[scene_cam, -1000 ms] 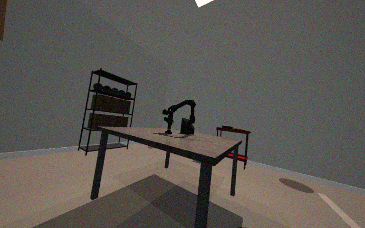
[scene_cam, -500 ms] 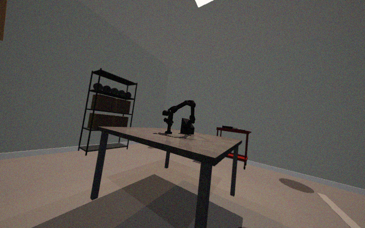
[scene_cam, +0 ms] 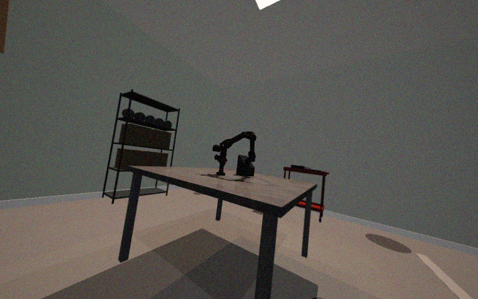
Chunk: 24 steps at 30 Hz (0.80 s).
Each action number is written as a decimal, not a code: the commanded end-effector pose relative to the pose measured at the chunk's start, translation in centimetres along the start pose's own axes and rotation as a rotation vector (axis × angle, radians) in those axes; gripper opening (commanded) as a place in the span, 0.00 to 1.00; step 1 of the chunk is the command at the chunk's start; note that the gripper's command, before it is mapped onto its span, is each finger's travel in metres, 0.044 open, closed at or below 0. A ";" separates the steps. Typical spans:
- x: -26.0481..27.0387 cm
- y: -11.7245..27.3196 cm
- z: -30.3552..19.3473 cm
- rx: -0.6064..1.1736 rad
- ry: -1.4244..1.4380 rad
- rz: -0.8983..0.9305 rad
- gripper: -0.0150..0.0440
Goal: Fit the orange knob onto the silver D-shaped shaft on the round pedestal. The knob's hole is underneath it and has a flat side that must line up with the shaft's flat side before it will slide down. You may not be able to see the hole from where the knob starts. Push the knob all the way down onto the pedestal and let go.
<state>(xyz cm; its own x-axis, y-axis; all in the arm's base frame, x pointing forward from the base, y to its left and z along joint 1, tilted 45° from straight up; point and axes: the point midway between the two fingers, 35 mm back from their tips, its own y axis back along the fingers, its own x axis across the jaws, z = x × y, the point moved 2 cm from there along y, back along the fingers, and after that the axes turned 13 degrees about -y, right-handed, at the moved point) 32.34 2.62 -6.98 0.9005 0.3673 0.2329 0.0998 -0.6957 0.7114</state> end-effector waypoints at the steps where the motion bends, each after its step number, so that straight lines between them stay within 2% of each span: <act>1: 0.0 0.0 0.0 0.000 0.000 0.000 0.65; 9: 0.0 0.0 0.0 0.000 0.000 0.000 1.00; 16: 0.1 0.3 0.0 -0.001 0.000 0.000 1.00; 18: 0.2 2.7 0.3 -0.005 0.000 0.000 1.00; 21: 0.1 8.4 0.2 -0.005 -0.001 -0.002 1.00; 24: 0.0 9.7 0.1 -0.004 -0.001 -0.002 1.00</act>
<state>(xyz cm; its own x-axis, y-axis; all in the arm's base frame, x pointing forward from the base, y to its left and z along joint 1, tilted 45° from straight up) 33.25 -2.78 -1.77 0.9039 0.3620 0.2278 0.0988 -0.6948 0.7124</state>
